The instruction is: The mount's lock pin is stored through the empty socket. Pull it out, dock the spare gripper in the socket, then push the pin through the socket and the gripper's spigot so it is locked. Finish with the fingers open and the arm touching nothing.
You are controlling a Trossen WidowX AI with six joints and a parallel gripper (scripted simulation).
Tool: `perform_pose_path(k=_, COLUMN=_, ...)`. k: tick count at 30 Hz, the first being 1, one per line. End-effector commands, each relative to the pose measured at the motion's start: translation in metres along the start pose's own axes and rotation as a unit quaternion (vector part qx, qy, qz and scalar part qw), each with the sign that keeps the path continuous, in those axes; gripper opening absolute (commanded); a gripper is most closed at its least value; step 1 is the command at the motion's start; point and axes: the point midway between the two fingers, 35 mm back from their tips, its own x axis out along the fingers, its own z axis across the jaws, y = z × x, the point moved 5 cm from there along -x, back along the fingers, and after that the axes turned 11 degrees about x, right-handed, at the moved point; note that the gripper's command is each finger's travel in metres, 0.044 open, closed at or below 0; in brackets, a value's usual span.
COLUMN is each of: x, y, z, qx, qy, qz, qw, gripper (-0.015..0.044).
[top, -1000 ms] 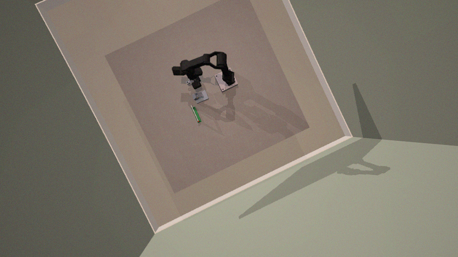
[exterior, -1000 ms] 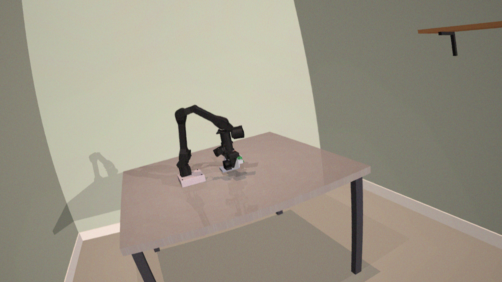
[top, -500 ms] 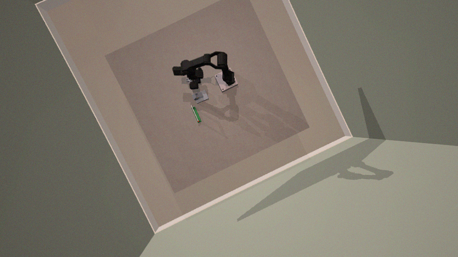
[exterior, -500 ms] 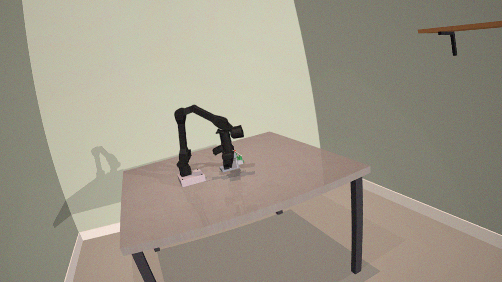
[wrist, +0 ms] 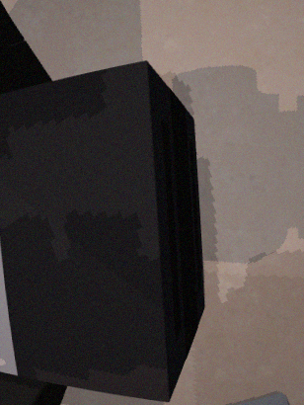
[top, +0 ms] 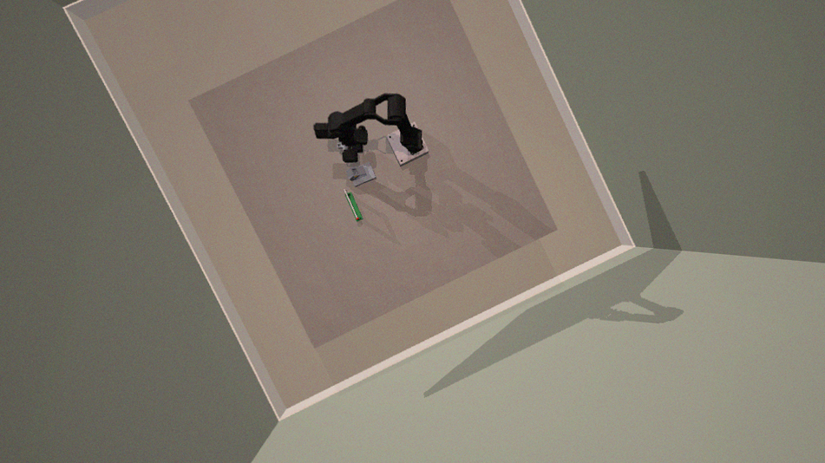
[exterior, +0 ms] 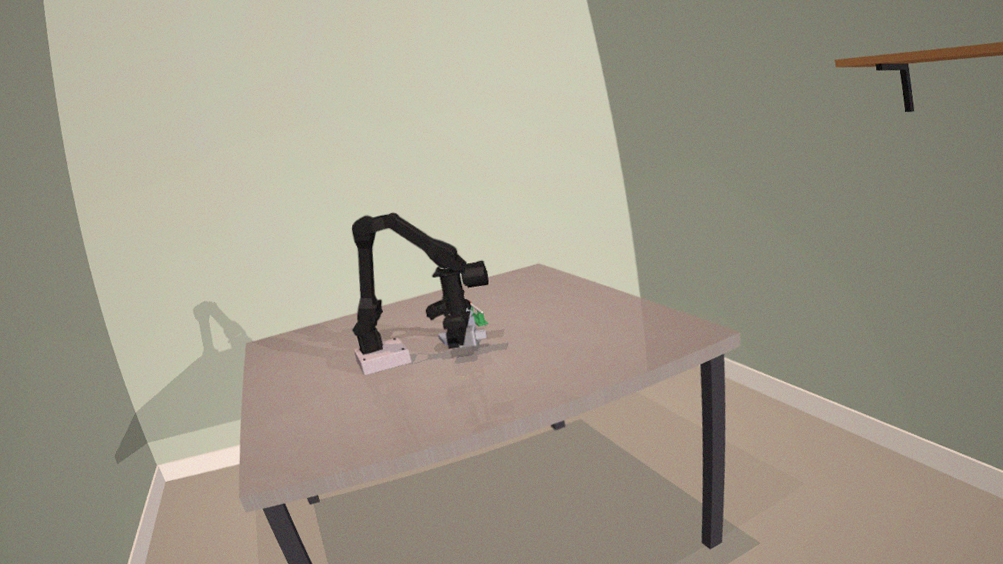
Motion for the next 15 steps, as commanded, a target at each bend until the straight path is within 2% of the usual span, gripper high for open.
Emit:
perform_pose_path(k=1, x=0.005, y=0.000, z=0.000, qx=0.005, qy=0.000, qz=0.004, qw=1.000, gripper=0.0000)
perform_pose_path(k=13, x=0.020, y=0.000, z=0.000, qx=0.005, qy=0.000, qz=0.004, qw=1.000, gripper=0.0000)
perform_pose_path(k=15, x=0.017, y=0.000, z=0.000, qx=0.003, qy=0.000, qz=0.001, qw=1.000, gripper=0.0053)
